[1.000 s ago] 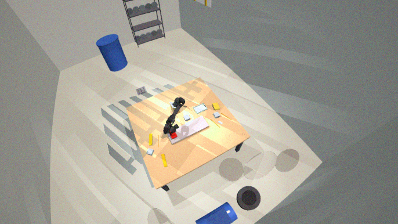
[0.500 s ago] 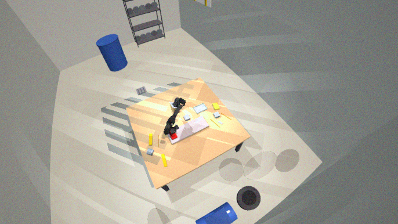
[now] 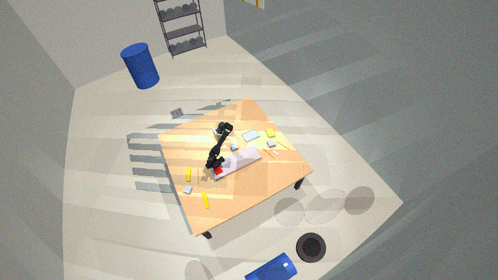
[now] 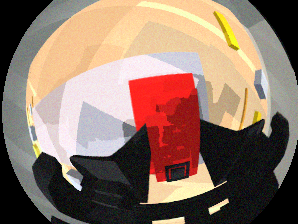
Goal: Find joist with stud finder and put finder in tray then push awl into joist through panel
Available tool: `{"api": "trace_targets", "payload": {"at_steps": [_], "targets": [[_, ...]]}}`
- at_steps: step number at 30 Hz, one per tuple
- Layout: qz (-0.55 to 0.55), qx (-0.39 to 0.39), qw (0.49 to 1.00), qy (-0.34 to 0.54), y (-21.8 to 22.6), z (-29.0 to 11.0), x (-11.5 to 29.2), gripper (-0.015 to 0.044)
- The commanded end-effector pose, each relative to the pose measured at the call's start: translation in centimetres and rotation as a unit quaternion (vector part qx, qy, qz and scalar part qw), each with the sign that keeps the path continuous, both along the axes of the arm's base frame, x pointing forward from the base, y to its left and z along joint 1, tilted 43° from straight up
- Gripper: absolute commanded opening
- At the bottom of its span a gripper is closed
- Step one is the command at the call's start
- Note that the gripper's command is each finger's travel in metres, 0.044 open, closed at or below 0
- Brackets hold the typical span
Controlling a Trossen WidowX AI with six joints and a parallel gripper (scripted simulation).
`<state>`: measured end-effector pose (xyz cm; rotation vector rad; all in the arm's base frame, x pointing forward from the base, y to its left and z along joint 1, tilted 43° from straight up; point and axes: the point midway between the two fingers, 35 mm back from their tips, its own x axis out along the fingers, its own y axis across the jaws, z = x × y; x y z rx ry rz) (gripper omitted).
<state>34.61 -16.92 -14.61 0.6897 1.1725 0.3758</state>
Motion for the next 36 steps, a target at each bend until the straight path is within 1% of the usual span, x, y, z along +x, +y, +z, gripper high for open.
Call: {"api": "trace_targets", "payload": {"at_steps": [1,36], "targets": [[-0.001,0.005,1.0,0.0,0.7,0.5,0.0,0.0],[-0.001,0.007,1.0,0.001,4.8,4.1,0.5,0.0]]}}
